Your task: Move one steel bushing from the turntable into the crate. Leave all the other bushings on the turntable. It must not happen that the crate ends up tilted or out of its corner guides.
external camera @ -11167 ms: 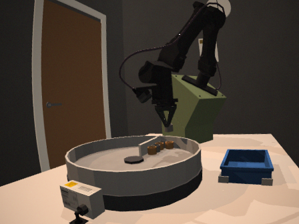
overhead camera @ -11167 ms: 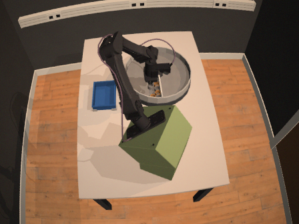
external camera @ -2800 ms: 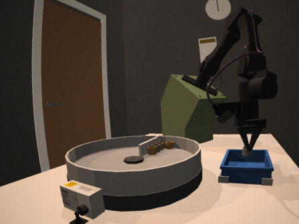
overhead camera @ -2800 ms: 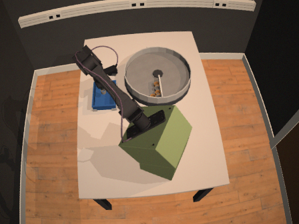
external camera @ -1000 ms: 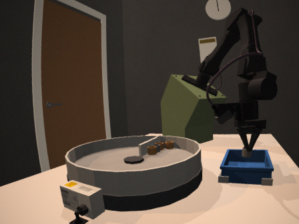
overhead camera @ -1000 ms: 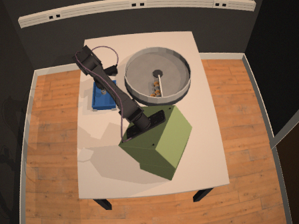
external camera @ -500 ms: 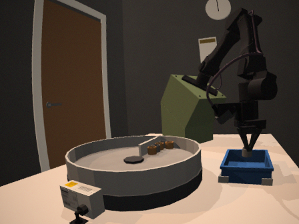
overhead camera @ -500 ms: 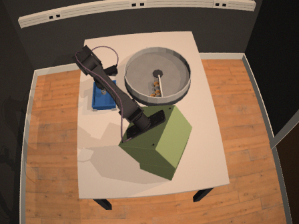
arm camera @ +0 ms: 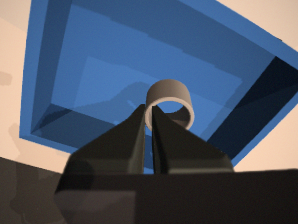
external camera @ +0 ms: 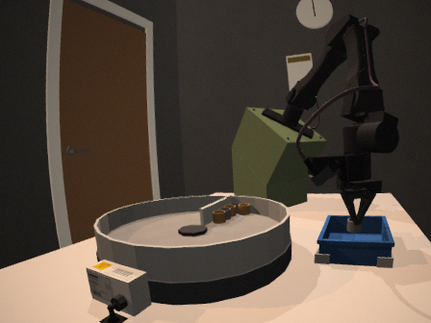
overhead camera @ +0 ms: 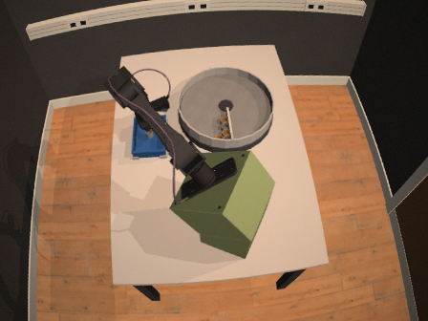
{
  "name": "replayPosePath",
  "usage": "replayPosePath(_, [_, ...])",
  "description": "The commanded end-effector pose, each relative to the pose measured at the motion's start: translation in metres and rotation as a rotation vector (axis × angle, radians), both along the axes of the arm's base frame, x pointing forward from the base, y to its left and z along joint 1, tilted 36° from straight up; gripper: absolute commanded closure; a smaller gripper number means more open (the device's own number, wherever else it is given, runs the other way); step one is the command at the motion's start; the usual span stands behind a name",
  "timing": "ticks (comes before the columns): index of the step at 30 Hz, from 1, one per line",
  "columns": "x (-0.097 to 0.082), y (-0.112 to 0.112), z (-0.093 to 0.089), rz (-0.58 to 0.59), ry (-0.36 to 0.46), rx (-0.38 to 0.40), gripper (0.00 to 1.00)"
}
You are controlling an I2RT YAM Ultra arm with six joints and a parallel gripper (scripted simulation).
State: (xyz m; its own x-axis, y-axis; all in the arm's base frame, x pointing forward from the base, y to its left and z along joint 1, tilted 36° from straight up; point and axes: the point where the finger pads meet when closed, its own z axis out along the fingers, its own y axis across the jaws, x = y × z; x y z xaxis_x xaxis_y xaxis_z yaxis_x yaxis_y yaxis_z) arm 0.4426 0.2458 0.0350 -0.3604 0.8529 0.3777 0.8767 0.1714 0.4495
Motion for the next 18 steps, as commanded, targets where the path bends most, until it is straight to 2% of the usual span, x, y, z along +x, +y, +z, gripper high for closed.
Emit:
replayPosePath(1, [0.012, 0.008, 0.004, -0.007, -0.037, 0.003, 1.0])
replayPosePath(12, [0.02, 0.014, -0.011, -0.013, -0.037, 0.004, 1.0])
replayPosePath(14, [0.02, 0.014, -0.011, -0.013, -0.037, 0.004, 1.0])
replayPosePath(15, [0.024, 0.009, 0.003, -0.024, -0.057, 0.01, 1.0])
replayPosePath(17, [0.024, 0.01, -0.013, -0.023, -0.038, 0.003, 1.0])
replayPosePath(18, [0.023, 0.012, -0.014, -0.021, -0.036, 0.002, 1.0])
